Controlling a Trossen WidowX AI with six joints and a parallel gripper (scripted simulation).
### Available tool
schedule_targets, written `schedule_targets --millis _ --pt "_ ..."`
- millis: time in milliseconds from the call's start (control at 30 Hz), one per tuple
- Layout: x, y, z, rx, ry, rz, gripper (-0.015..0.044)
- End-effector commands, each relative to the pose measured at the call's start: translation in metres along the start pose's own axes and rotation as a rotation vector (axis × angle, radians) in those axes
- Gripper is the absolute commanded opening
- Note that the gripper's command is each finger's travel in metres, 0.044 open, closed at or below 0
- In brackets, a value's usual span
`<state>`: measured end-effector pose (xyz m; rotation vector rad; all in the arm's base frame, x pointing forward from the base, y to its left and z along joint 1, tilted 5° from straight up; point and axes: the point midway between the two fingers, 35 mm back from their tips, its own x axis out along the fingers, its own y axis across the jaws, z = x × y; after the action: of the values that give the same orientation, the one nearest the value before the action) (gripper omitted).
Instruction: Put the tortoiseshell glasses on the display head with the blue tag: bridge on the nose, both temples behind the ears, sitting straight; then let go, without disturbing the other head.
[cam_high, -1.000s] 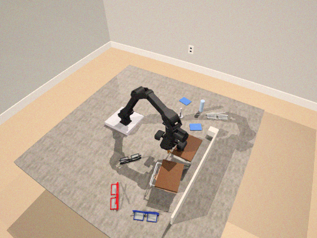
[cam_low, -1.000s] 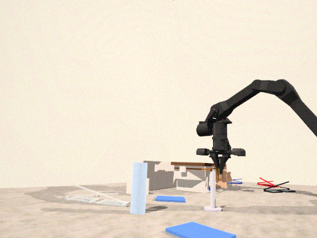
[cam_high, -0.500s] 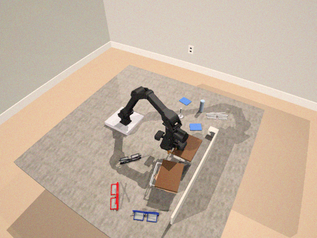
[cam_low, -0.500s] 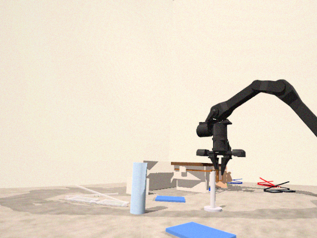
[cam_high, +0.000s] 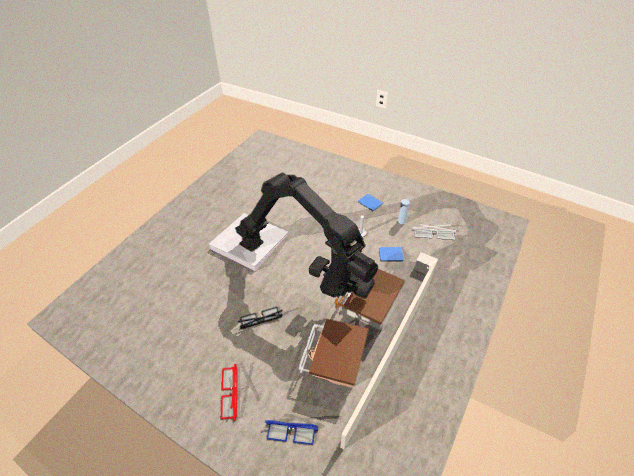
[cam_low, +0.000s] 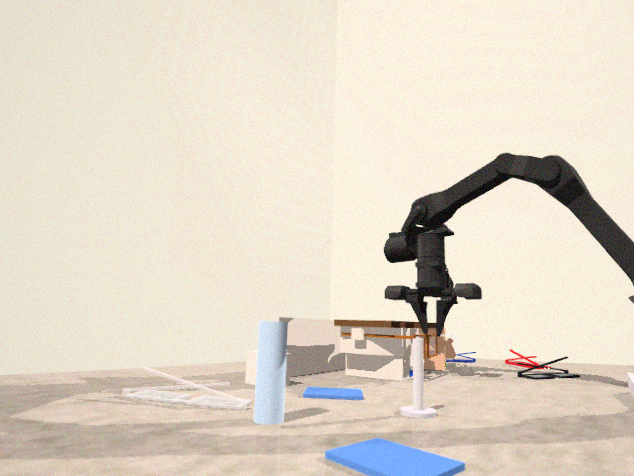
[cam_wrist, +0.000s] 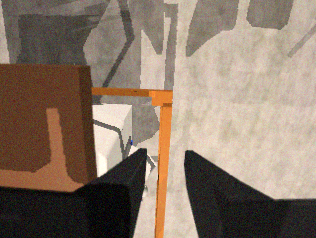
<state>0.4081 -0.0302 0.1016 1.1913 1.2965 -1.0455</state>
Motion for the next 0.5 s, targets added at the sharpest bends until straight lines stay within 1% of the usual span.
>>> schedule_targets --millis 0,167,367,467 --pt "-0.012 0.001 0.001 0.000 -0.006 -0.004 0.0107" --pt "-0.013 -0.003 0.001 0.000 -0.006 -0.005 0.0107" --pt "-0.019 -0.035 0.001 0.000 -0.006 -0.008 0.0107" --pt "-0.019 -0.036 0.001 0.000 -0.006 -0.008 0.0107"
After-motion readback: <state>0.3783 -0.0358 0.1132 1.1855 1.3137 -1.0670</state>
